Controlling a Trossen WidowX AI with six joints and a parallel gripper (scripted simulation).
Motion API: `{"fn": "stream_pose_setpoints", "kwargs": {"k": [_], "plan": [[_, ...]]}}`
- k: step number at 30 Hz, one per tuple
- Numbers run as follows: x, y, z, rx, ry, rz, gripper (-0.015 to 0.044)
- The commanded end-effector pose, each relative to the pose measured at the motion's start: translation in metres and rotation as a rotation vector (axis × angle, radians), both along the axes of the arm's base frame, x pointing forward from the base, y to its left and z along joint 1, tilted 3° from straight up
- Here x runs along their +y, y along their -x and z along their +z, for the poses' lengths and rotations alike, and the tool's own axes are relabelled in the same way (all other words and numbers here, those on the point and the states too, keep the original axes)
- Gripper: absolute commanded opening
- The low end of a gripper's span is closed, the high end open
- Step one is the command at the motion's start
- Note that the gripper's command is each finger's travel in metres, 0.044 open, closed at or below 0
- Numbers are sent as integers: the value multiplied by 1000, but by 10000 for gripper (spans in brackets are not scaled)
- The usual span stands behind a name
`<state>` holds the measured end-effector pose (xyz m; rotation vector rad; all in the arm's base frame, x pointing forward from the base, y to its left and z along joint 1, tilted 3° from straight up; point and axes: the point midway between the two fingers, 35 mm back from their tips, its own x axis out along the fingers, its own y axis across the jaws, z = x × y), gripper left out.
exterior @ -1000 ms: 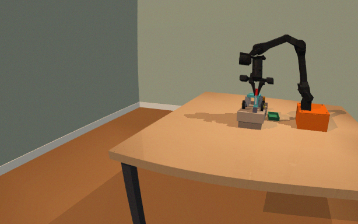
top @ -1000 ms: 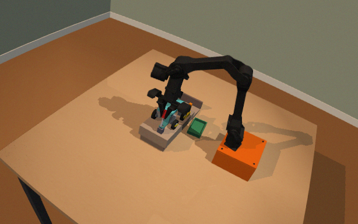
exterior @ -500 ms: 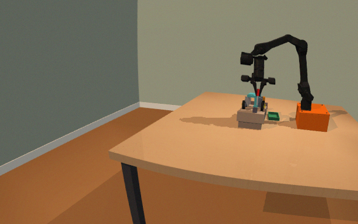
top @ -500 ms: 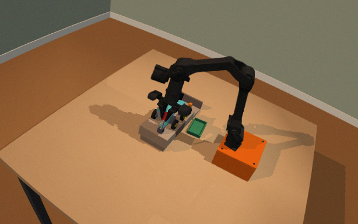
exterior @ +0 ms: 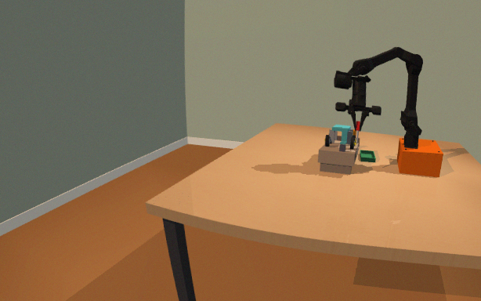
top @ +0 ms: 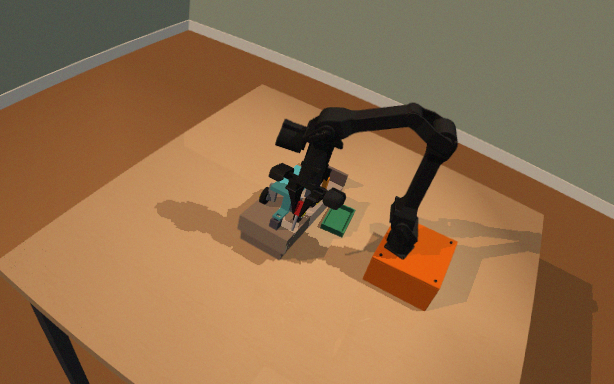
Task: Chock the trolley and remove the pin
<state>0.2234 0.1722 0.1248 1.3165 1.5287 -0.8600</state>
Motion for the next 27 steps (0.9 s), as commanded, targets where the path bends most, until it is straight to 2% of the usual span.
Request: {"fn": "stream_pose_setpoints", "kwargs": {"k": [1,11,27], "plan": [[-2,14,0,-6,-1,0,0],[-8,24,-1,-5,0,0,0],[-61,9,-14,-6,4,0,0]]}}
